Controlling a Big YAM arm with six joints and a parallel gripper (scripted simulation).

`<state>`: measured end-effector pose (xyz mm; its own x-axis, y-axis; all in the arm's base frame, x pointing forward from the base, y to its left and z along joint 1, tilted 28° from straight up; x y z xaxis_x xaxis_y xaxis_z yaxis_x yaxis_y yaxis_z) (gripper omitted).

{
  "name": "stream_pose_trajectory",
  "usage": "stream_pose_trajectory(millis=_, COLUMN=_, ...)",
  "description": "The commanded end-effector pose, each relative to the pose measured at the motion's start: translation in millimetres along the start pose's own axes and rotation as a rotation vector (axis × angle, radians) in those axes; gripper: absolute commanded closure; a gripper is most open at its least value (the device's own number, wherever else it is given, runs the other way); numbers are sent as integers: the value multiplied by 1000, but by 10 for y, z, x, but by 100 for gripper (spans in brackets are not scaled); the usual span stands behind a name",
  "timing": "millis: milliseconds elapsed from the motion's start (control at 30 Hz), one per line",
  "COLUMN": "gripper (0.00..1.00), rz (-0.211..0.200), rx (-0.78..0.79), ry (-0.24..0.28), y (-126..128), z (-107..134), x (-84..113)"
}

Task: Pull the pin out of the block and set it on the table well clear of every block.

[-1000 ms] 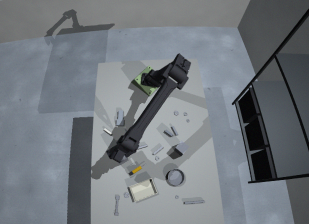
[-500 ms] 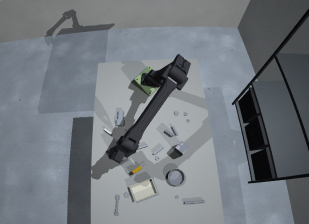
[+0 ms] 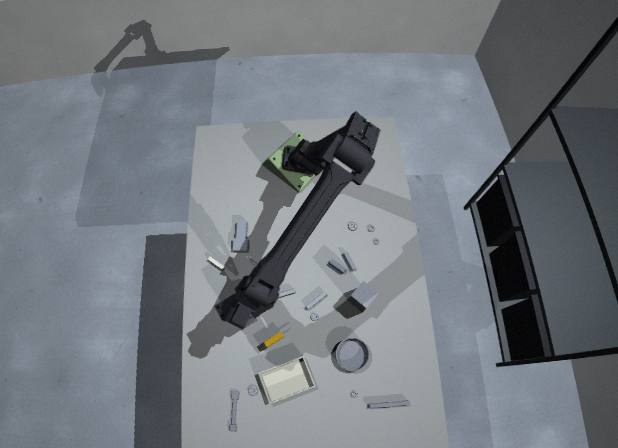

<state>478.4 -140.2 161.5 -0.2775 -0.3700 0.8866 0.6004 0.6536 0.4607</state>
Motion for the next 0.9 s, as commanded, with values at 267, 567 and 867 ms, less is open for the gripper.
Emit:
stream_pose_trajectory(millis=267, gripper=56, rz=0, rx=-8, ry=-2, y=10, z=-9, x=-114)
stream_pose_trajectory(millis=567, gripper=56, rz=0, rx=-8, ry=-3, y=6, z=-10, x=-128)
stream_pose_trajectory(millis=867, gripper=56, rz=2, rx=-10, ry=3, y=-9, z=7, x=-163)
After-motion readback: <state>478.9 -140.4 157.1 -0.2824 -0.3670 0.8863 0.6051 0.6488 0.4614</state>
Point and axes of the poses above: the point where the finger pads meet when closed, its own x axis back along the fingers, its own y axis across the jaws, z = x × y, the point moved 3 cm from there along x, back along the fingers, and after that the axes turned 13 degrees about x, right-handed, at the moved point
